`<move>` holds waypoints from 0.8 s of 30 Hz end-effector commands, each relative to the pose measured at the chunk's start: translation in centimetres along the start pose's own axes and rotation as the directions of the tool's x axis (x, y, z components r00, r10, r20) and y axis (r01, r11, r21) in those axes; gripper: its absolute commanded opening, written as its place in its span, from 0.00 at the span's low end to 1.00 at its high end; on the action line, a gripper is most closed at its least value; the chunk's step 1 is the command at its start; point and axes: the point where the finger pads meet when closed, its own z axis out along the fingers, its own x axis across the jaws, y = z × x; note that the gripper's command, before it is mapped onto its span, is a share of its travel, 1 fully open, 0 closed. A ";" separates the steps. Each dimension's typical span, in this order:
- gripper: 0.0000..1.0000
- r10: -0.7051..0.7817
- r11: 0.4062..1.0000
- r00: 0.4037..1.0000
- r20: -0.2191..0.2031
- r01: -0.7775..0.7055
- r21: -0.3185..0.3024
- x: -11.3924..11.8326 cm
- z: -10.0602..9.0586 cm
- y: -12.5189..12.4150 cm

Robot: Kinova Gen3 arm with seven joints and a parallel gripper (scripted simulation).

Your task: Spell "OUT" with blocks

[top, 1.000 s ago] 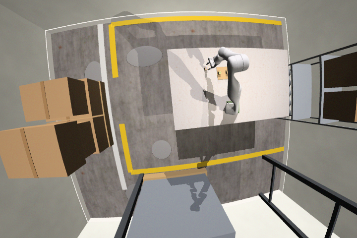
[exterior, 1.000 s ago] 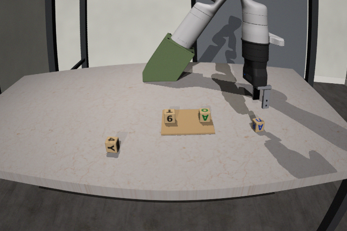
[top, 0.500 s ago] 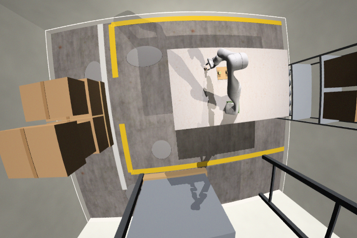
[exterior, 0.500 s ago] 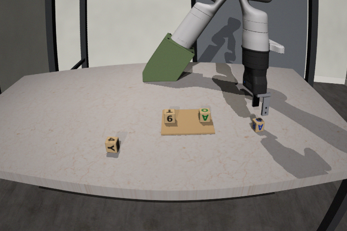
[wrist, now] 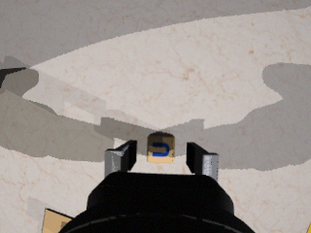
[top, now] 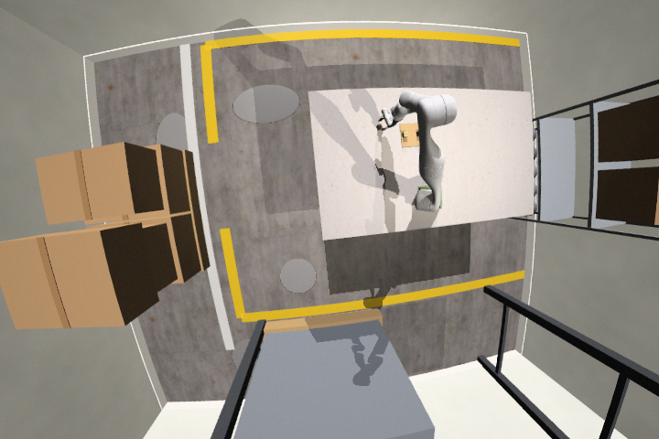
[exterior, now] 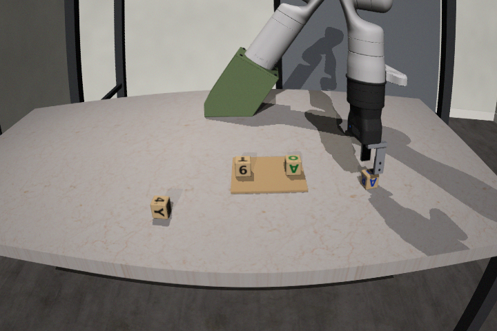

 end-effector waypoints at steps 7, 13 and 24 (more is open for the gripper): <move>1.00 0.001 1.000 1.000 0.003 -0.001 0.001 -0.1 0.5 0.0; 1.00 0.001 1.000 1.000 0.003 -0.001 0.001 -0.1 0.5 0.0; 1.00 0.001 1.000 1.000 0.003 -0.001 0.001 -0.1 0.5 0.0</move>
